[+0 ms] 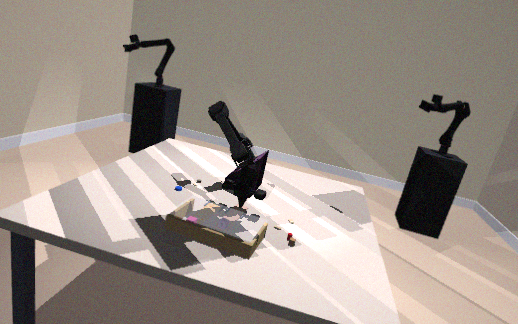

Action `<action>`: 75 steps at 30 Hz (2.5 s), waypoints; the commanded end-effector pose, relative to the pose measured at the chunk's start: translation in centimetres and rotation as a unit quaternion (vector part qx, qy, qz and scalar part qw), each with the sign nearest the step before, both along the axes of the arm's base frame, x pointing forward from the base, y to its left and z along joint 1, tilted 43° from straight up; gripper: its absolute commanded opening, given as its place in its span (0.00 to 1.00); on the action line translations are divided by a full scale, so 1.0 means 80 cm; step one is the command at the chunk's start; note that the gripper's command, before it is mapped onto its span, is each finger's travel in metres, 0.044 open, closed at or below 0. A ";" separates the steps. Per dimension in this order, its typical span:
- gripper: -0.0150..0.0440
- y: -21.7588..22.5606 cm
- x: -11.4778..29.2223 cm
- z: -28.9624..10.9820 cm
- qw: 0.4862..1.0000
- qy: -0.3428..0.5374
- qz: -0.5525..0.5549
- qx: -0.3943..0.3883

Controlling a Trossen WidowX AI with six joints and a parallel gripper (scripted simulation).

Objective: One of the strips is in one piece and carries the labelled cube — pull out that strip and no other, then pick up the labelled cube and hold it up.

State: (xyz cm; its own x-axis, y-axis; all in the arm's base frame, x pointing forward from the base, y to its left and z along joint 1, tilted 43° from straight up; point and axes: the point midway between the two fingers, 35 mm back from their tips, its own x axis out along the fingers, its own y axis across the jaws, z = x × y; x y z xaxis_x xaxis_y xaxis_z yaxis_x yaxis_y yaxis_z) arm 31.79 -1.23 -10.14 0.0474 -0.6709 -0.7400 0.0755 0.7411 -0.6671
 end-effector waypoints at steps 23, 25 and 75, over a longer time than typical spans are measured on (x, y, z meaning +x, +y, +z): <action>0.25 -0.004 -0.060 -0.009 1.000 0.014 -0.007 0.000; 0.25 -0.003 -0.063 -0.009 1.000 0.014 -0.007 0.000; 0.25 0.000 -0.140 -0.015 1.000 0.016 -0.007 0.000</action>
